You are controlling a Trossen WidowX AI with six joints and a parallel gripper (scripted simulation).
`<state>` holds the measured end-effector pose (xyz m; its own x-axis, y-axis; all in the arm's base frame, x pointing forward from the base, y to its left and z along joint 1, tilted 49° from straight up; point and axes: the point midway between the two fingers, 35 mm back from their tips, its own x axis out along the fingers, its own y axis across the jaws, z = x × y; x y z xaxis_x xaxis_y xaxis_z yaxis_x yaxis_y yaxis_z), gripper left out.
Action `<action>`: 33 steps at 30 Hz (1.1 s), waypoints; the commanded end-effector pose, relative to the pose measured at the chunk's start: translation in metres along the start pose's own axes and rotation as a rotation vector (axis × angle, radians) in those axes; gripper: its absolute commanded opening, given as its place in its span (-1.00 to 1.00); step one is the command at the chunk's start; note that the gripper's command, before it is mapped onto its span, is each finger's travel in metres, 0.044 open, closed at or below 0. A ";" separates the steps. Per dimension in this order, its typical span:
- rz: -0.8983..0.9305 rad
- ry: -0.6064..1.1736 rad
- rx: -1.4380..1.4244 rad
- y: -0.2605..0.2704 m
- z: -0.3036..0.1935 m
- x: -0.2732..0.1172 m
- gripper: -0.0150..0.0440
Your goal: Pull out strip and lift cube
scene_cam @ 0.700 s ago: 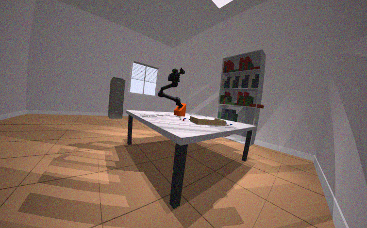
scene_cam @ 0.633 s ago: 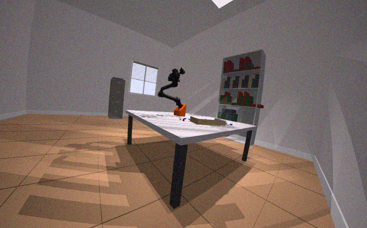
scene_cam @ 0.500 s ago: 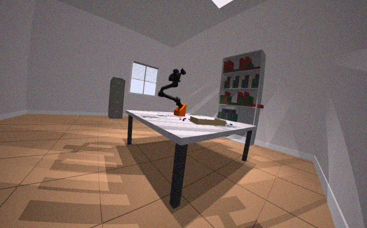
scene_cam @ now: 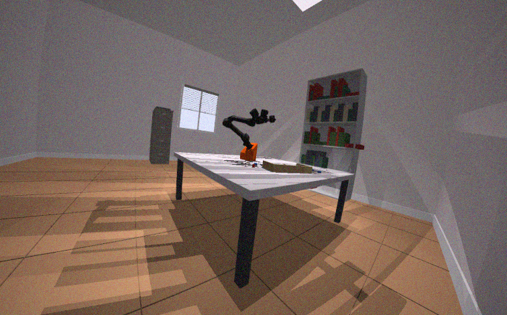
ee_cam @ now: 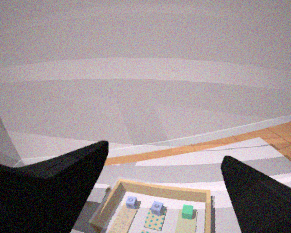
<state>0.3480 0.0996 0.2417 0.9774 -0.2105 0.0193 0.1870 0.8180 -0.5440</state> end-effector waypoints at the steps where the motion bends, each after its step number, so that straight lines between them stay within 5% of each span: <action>1: 0.004 0.175 -0.078 0.019 -0.062 0.004 0.86; 9: -0.022 0.508 -0.266 0.031 -0.182 -0.018 0.86; 29: -0.023 0.515 -0.271 0.031 -0.185 -0.019 0.86; 33: -0.015 0.584 -0.242 0.045 -0.189 -0.002 0.51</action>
<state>0.3221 0.0313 0.0654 0.7725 -0.5224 -0.3610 0.1029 0.6640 -0.7406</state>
